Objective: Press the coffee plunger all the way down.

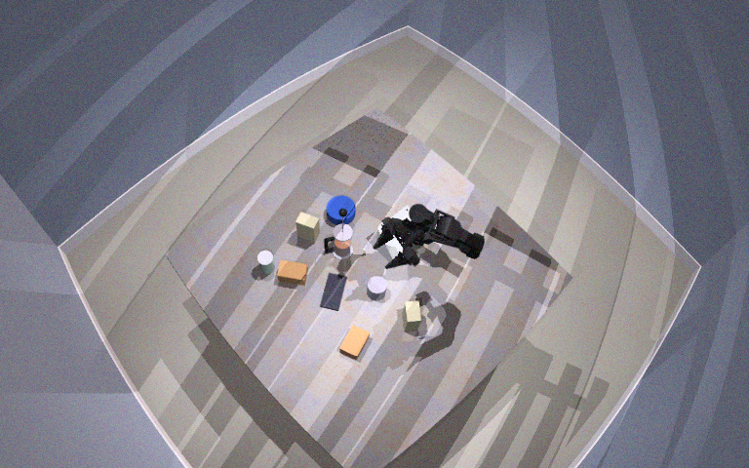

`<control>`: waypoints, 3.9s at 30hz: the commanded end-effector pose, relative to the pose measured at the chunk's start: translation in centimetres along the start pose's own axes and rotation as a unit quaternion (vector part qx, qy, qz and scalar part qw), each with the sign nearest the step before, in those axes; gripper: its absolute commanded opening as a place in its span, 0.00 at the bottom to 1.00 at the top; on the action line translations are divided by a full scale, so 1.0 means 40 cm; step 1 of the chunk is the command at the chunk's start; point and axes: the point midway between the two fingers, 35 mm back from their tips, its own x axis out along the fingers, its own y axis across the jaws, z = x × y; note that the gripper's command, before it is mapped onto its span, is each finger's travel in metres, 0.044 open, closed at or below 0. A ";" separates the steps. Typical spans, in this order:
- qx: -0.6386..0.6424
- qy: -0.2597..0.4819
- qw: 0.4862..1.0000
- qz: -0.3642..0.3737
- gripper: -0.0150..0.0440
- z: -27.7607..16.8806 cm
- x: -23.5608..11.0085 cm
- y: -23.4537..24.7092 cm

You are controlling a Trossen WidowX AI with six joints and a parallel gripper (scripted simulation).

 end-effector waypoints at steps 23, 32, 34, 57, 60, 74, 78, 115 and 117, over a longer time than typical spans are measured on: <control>-0.066 -0.017 0.985 -0.157 1.00 -0.088 -0.010 -0.710; -0.065 -0.017 0.985 -0.159 1.00 -0.115 0.019 -0.724; -0.065 -0.017 0.985 -0.159 1.00 -0.114 0.026 -0.726; -0.066 -0.018 0.985 -0.158 0.96 -0.109 0.107 -0.751; -0.066 -0.018 0.985 -0.158 0.82 -0.109 0.107 -0.751; -0.066 -0.018 0.985 -0.158 0.46 -0.109 0.107 -0.751; -0.066 -0.018 0.985 -0.158 0.46 -0.110 0.107 -0.751; -0.066 -0.018 0.985 -0.159 0.46 -0.214 0.196 -0.803; -0.066 -0.018 0.985 -0.159 0.46 -0.220 0.200 -0.806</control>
